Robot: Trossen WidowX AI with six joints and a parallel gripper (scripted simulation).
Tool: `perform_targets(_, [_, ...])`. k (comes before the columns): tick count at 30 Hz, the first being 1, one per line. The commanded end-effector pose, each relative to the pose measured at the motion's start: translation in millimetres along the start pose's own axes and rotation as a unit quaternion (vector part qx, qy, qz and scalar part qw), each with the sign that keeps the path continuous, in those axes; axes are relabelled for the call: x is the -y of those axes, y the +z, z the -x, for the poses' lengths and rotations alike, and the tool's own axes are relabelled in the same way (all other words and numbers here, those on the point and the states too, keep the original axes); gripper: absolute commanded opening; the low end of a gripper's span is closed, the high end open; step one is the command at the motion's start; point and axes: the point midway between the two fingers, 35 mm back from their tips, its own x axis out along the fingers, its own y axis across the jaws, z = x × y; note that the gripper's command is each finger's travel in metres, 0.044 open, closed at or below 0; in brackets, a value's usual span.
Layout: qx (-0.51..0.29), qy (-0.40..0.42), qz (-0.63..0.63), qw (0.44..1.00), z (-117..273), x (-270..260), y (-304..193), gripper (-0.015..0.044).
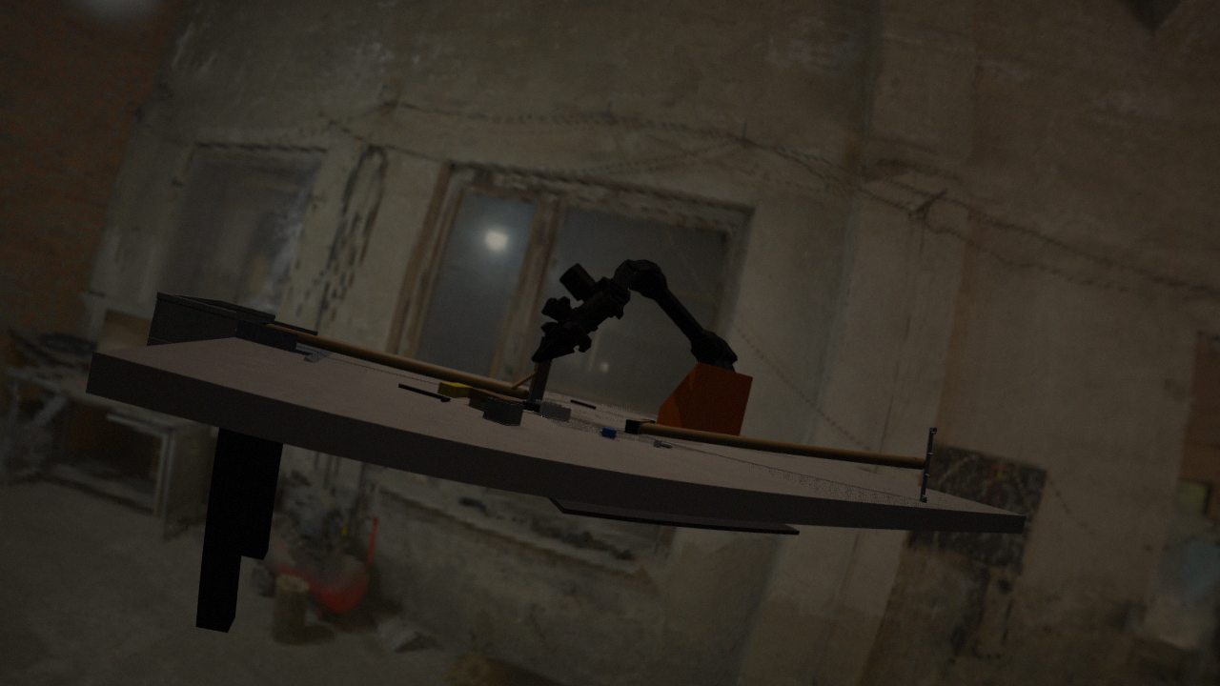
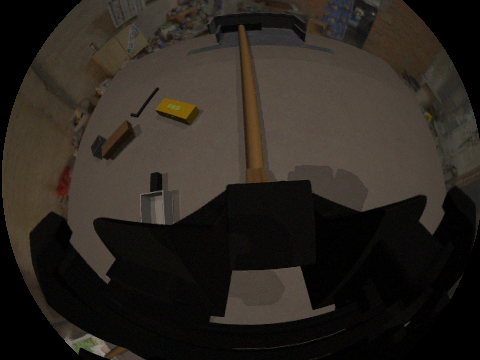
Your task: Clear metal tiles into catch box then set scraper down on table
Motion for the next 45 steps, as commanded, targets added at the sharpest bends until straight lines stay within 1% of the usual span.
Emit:
perform_targets(1, [0.004, 0.003, 0.002, 1.000, -4, -1, 8, 0.0000])
perform_targets(18, [0.004, 0.002, 0.001, 1.000, -19, 4, 27, 0.0000])
perform_targets(19, [0.001, 0.000, 0.001, 1.000, -17, 3, 21, 0.0000])
perform_targets(45, [0.003, 0.001, 0.001, 1.000, -13, 2, 18, 0.0000])
